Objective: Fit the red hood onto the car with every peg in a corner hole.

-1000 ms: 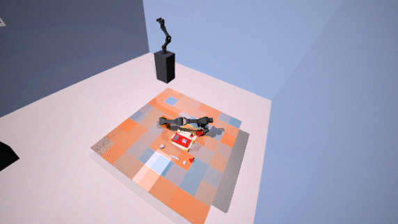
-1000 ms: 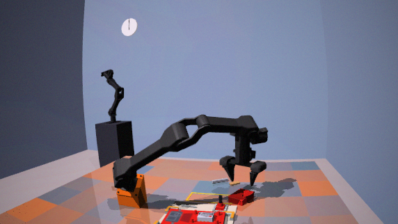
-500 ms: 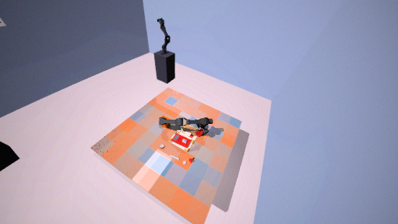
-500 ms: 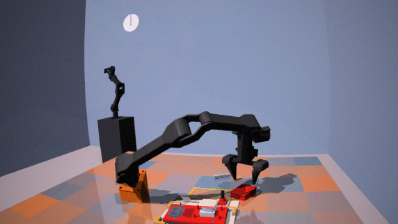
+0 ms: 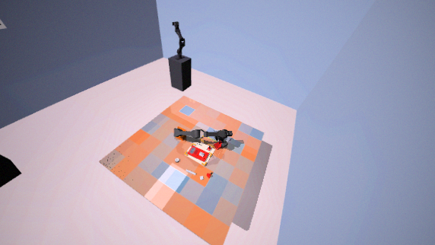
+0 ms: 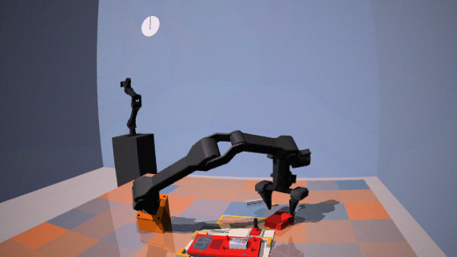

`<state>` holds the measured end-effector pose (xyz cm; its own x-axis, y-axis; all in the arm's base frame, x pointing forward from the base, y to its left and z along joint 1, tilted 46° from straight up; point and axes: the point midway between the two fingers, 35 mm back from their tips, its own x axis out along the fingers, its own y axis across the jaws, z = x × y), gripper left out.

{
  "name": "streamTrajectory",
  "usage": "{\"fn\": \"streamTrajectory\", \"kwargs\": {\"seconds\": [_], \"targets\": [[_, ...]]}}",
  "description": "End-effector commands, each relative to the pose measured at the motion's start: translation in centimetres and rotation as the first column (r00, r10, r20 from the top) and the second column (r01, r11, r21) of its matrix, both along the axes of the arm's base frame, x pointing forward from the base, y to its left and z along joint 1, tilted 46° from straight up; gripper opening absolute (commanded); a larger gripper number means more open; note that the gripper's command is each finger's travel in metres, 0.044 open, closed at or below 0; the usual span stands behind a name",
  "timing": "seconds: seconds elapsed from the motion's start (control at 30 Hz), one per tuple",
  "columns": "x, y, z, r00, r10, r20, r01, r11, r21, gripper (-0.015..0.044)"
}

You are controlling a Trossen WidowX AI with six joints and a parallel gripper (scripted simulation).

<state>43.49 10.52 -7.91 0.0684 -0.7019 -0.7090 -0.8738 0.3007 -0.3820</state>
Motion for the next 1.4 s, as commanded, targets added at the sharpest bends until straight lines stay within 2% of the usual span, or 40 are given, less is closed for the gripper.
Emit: {"fn": "streamTrajectory", "kwargs": {"seconds": [0.0,1.37], "targets": [[-0.1,-0.4,-0.4,1.000,0.006,-0.008,-0.006,1.000,-0.007,0.0440],[0.0,-2.0,-2.0,1.000,0.006,-0.008,-0.006,1.000,-0.008,0.0440]]}}
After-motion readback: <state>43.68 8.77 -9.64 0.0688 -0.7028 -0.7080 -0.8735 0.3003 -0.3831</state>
